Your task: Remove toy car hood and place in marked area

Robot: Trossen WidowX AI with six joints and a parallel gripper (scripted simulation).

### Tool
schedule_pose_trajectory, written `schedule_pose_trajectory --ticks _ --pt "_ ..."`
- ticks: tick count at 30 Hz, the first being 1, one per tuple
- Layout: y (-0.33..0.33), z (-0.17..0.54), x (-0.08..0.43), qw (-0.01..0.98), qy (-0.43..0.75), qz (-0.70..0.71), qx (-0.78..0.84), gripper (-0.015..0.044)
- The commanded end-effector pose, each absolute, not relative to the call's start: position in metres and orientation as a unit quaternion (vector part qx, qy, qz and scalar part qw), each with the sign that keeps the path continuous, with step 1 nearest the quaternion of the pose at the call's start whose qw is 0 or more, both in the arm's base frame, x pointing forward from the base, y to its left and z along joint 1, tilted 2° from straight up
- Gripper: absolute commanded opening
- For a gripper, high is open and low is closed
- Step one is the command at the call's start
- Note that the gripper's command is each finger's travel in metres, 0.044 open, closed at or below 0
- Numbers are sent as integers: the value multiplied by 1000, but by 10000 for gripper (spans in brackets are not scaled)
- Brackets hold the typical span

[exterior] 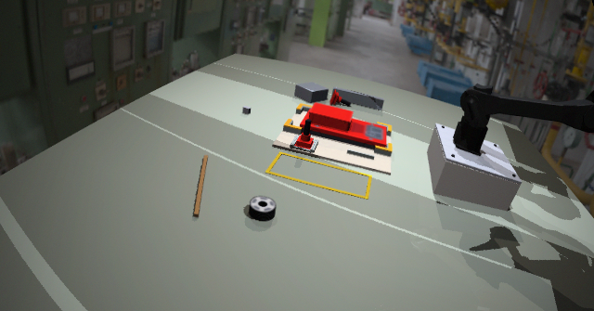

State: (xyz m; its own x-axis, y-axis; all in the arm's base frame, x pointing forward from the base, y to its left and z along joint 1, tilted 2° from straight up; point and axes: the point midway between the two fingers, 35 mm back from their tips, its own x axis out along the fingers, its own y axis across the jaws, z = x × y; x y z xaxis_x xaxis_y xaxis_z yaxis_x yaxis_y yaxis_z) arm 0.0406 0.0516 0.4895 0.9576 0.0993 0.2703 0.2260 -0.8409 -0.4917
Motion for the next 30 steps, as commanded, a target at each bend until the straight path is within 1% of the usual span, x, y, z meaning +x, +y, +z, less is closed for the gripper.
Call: schedule_pose_trajectory --ticks 1,3,9,17,24,30 --pt "51 489 42 274 -85 -115 -951 440" --pt "44 488 57 311 -78 -95 -942 440" --pt "16 471 124 470 -34 -9 -882 440" --pt "-14 426 208 646 67 95 -754 440" --pt "-32 369 268 757 183 153 -609 440" --pt "-43 308 310 811 301 177 -470 440"
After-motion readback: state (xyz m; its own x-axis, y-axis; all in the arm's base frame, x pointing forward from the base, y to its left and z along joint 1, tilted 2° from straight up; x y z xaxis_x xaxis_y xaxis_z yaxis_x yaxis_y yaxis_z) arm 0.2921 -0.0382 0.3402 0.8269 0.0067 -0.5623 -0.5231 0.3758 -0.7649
